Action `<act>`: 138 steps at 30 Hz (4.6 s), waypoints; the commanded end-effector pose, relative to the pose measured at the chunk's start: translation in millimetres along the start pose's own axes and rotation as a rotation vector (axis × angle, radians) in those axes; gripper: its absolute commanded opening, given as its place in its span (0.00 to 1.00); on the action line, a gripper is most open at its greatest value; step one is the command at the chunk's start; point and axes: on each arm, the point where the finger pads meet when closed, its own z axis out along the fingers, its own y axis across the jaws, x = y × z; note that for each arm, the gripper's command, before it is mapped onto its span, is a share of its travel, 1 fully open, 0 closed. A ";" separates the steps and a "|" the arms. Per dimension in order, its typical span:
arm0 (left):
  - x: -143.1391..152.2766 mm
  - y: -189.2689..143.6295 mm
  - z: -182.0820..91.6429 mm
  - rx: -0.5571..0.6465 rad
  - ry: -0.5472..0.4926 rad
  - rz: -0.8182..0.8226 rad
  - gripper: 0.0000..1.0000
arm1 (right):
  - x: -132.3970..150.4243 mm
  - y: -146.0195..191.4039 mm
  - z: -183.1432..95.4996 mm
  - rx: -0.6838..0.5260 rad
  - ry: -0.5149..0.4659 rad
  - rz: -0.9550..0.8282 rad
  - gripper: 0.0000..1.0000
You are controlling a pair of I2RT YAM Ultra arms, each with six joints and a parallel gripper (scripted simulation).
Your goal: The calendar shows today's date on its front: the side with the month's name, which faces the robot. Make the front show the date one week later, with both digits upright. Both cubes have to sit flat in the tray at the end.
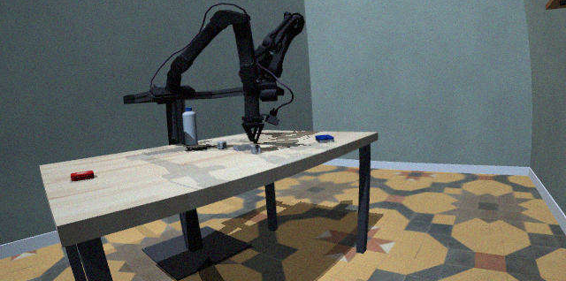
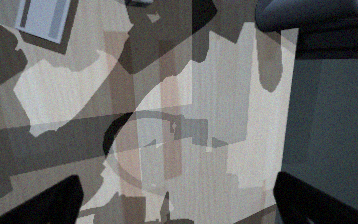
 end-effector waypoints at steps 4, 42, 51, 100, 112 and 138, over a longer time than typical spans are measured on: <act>-11.2 -0.2 -4.9 0.008 -0.033 0.016 1.00 | -9.0 -0.8 13.8 -0.005 -0.018 -0.004 0.54; -10.8 -2.5 -6.5 0.026 -0.040 0.056 1.00 | 9.2 40.9 -33.9 0.008 -0.017 -0.006 0.26; -21.5 5.8 -24.5 0.046 -0.136 0.269 1.00 | 7.4 38.1 -33.5 0.006 -0.021 0.005 0.26; -35.4 78.0 -104.3 -0.224 -0.384 0.597 1.00 | 45.2 118.9 -6.7 0.003 -0.001 -0.184 0.26; -35.4 78.0 -104.3 -0.224 -0.384 0.597 1.00 | 35.9 122.1 3.8 -0.004 -0.002 -0.184 0.26; -35.4 78.0 -104.3 -0.224 -0.384 0.597 1.00 | 38.7 123.4 24.7 -0.007 0.000 -0.186 0.26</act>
